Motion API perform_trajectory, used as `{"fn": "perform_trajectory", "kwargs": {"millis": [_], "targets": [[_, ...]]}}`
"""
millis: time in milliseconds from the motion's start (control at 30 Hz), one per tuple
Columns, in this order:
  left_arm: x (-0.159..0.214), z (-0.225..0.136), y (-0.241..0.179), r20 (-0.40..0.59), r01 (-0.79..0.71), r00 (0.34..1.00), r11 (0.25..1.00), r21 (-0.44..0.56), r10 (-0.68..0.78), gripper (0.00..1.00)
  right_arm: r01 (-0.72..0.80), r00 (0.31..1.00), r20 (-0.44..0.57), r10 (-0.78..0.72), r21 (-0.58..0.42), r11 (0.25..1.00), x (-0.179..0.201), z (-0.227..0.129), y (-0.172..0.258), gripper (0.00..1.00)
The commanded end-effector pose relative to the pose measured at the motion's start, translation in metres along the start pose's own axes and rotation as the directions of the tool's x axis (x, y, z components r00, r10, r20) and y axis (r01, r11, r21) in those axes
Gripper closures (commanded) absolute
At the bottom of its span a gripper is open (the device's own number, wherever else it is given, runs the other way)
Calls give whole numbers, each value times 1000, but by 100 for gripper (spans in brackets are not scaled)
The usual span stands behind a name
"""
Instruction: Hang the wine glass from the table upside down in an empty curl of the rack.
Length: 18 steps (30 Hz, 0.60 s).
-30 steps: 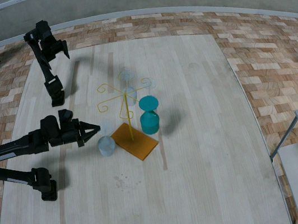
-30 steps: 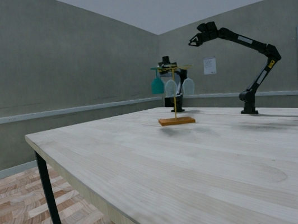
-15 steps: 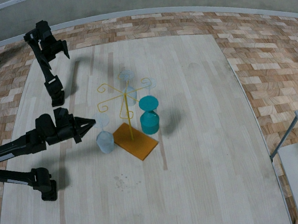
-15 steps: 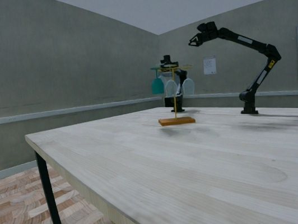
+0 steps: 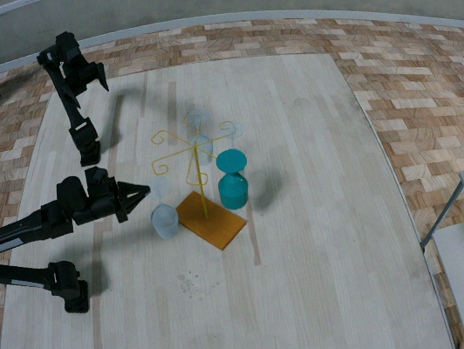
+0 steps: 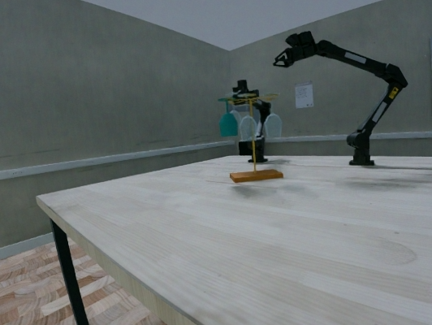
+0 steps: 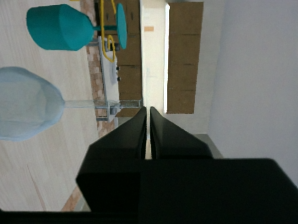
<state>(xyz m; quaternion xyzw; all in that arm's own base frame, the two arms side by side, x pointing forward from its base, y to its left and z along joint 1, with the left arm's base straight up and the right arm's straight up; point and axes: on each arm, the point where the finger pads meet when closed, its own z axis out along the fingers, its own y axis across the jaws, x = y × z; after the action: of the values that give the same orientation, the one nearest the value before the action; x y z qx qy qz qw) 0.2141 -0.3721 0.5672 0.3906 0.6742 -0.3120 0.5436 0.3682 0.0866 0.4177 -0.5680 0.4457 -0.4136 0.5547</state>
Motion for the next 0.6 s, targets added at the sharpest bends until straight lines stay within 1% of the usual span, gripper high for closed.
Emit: {"fn": "perform_trajectory", "kwargs": {"millis": [0,100,167,233,300,333,367,533,567], "targets": [[-27,-25,12,66,23,998,999,-35,-20,10,19,1000,16,-20,64,998,-8,2,-33,100],[-25,-30,16,68,25,997,999,-45,-22,10,31,999,17,-32,68,997,-12,5,-30,100],[-13,-29,19,46,26,999,998,-51,-24,10,32,999,18,-33,71,997,-15,8,-28,100],[-8,-31,21,38,28,999,998,-58,-26,10,32,999,19,-34,75,997,-19,12,-25,100],[-4,-33,24,33,29,999,997,-66,-27,10,34,999,20,-35,57,998,-23,19,-6,100],[-3,-34,25,32,30,999,997,-72,-28,10,28,1000,10,-28,45,999,-20,17,-1,100],[-2,-36,26,31,31,999,997,-75,-29,10,21,1000,0,-21,56,998,-17,15,-11,100],[-6,-43,29,42,30,999,996,-79,-27,10,28,999,17,-29,53,998,-28,24,2,100],[-5,-44,30,41,31,999,996,-82,-28,10,22,1000,5,-23,45,999,-24,23,4,100]]}}
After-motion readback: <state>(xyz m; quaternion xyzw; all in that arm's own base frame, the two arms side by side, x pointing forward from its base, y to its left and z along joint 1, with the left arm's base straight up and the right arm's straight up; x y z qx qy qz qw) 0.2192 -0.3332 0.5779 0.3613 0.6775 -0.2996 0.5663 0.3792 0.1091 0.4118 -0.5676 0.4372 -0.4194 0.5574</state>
